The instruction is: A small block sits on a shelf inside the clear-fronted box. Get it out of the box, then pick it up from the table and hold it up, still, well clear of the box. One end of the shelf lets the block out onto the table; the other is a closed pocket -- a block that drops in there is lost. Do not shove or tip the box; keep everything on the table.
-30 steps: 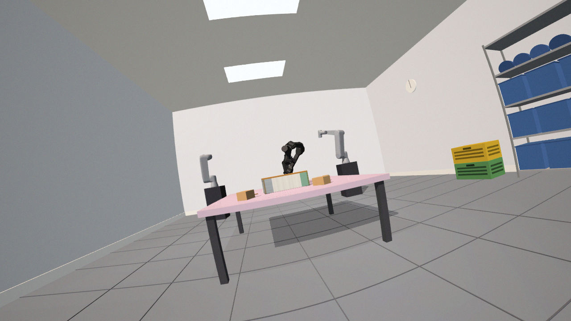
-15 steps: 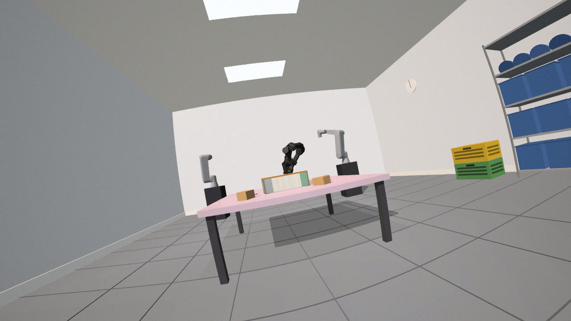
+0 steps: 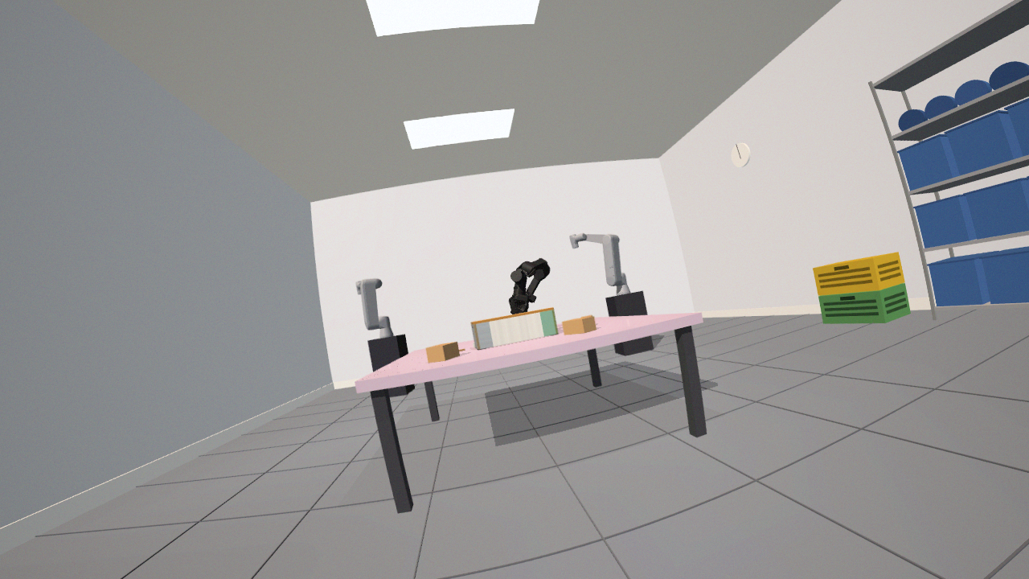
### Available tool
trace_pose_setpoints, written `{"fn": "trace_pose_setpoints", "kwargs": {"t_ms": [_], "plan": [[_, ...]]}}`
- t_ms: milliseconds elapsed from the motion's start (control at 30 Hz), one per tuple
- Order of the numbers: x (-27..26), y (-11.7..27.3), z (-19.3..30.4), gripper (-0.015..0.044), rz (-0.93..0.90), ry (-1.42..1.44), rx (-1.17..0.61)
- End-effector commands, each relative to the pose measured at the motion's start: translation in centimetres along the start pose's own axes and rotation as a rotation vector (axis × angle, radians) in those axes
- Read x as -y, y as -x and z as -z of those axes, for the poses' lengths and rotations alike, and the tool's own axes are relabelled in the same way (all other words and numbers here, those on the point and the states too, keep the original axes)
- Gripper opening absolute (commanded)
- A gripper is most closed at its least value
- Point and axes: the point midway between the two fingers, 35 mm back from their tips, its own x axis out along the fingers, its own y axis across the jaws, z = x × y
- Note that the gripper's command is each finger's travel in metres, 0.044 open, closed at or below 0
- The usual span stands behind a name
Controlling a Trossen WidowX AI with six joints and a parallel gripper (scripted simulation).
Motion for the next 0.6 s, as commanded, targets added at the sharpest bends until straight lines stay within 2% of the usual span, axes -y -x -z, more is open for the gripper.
{"fn": "trace_pose_setpoints", "kwargs": {"t_ms": [0,567], "plan": [[0.0,-0.7,-0.3,0.0400,0.000,-0.002,0.004],[0.0,-3.2,-1.3,0.0400,0.000,-0.002,0.006]]}}
